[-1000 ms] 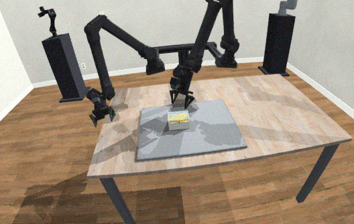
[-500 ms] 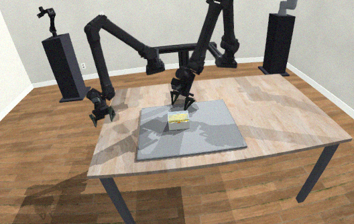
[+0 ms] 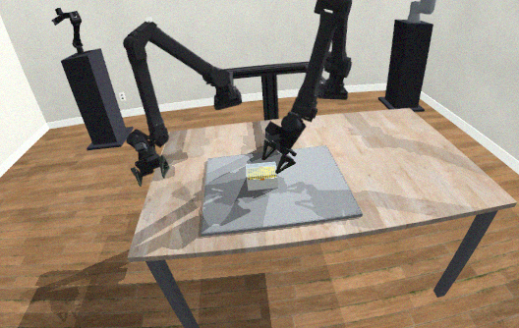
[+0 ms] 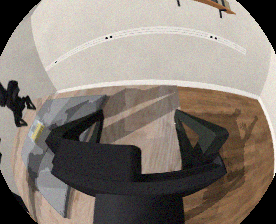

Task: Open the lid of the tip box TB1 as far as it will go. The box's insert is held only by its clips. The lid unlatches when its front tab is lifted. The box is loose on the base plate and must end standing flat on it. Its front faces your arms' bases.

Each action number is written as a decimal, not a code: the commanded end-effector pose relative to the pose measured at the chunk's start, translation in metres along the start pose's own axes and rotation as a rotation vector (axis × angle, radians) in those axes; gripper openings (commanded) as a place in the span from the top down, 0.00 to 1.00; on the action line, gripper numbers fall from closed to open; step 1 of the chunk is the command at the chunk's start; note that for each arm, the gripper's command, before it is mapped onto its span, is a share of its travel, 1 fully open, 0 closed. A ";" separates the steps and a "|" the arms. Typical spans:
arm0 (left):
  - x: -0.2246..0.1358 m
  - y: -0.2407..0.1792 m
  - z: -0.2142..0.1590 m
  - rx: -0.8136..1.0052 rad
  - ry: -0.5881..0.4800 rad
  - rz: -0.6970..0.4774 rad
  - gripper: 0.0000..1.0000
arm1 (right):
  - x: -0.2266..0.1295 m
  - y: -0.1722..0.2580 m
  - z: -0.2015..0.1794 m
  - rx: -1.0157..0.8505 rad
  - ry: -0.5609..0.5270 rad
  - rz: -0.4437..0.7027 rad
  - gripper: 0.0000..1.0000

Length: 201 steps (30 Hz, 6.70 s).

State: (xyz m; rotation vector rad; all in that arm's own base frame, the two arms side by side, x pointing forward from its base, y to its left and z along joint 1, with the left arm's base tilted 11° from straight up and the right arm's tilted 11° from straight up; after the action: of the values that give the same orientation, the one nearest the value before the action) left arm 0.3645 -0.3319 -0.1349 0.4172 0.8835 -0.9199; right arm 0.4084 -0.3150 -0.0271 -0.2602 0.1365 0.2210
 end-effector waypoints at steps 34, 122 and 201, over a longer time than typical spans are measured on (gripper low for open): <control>-0.026 0.041 -0.097 0.347 -0.308 -0.411 0.00 | 0.097 0.328 0.042 0.021 0.451 0.127 0.00; 0.052 0.001 -0.076 0.349 -0.305 -0.414 0.02 | -0.004 0.432 0.011 -0.229 0.671 0.217 0.00; 0.045 0.006 -0.073 0.353 -0.313 -0.405 0.16 | 0.003 0.439 -0.021 -0.134 0.444 -0.193 0.73</control>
State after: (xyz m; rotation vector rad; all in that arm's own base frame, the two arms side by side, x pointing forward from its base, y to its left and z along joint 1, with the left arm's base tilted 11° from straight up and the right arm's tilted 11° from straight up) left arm 0.3432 -0.3014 -0.2208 0.3805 0.5509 -1.4864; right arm 0.3038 0.0931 -0.1628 -0.4612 0.5616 -0.0250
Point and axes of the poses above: on each arm, the point where the finger pads meet when closed, its own x axis out along the fingers, its own y axis across the jaws, z = x × y, the point moved 1 cm from there along -x, back along the fingers, and after that the axes turned 13 degrees about -x, right-handed, at the moved point
